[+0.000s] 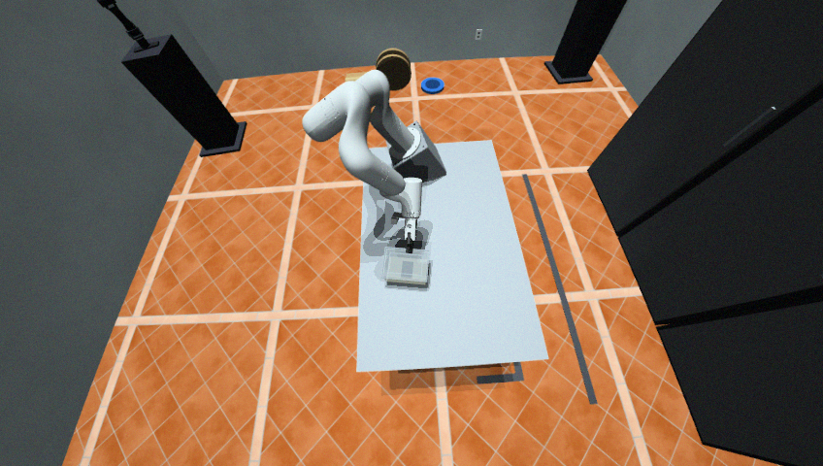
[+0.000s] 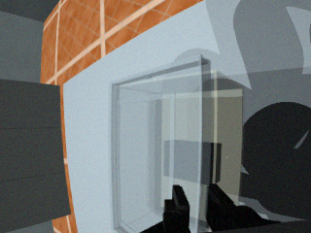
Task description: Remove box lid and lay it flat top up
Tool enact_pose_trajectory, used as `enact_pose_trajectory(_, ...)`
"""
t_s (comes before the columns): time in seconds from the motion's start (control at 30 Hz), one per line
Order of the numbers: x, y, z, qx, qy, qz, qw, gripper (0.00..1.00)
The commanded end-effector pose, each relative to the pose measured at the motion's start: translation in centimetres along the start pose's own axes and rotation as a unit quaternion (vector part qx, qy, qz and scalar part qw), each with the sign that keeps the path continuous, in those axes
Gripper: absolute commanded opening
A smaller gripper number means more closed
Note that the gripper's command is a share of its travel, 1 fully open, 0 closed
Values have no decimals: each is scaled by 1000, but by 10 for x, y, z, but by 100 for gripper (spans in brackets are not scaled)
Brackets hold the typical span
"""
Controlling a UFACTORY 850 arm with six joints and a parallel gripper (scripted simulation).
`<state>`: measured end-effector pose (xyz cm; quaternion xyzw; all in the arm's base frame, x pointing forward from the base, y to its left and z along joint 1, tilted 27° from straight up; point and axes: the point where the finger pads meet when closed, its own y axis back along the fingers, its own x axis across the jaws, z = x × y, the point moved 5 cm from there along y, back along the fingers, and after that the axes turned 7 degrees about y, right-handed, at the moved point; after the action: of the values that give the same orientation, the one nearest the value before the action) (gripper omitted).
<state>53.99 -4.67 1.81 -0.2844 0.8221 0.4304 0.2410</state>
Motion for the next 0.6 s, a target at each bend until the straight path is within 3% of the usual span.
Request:
enact_pose_trajectory(0.0,-1,0,0,0,0,-1,1000,0)
enact_pose_trajectory(0.57,-2,-1,0,0,0,-1,1000,0)
